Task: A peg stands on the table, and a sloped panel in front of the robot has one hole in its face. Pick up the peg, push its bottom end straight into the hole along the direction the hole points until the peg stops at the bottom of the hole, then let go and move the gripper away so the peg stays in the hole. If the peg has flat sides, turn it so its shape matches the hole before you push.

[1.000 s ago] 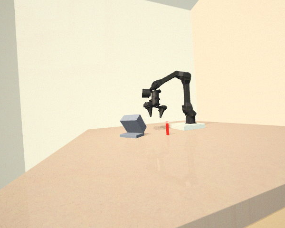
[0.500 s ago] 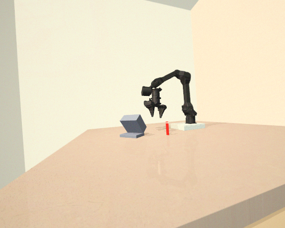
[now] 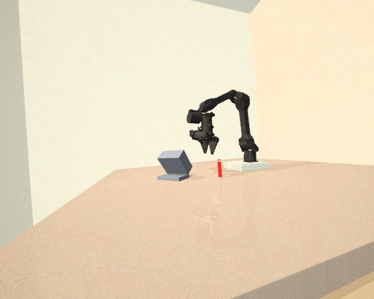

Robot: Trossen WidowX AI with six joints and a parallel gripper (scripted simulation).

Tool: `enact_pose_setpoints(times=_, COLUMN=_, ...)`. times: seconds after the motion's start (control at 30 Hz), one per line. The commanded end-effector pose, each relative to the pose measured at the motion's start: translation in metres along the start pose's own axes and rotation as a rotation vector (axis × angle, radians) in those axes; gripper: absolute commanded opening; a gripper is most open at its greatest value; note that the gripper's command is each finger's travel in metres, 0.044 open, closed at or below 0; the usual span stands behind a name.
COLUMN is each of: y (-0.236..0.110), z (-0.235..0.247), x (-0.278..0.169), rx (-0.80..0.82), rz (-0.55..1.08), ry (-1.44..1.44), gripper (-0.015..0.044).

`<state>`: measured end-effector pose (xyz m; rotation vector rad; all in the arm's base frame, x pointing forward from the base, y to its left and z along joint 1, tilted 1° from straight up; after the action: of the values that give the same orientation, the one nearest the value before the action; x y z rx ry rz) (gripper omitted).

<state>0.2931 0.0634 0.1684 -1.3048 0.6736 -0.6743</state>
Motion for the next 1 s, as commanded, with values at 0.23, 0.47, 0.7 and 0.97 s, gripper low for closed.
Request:
enact_pose_setpoints(times=0.23, y=0.007, z=0.023, x=-0.03, rx=-0.059, rz=-0.01, ry=-0.191, gripper=0.044)
enact_pose_setpoints(times=0.47, y=0.01, z=0.035, x=-0.051, rx=-0.086, rz=-0.02, ry=-0.307, gripper=0.044)
enact_pose_setpoints(times=0.7, y=0.012, z=0.045, x=-0.073, rx=-0.11, rz=-0.03, ry=-0.418, gripper=0.044)
enact_pose_setpoints(times=0.97, y=0.014, z=0.048, x=-0.079, rx=-0.117, rz=-0.033, ry=-0.449, gripper=0.044)
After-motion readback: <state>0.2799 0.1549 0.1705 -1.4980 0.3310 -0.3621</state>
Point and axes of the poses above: the point midway between the two fingers, 35 mm back from their tips, its own y axis out along the fingers, its own z axis across the jaws, x = y × z, the point moved 6 cm from there along -y, back along the fingers, and after that the axes turned 7 degrees about y, right-handed, at the moved point
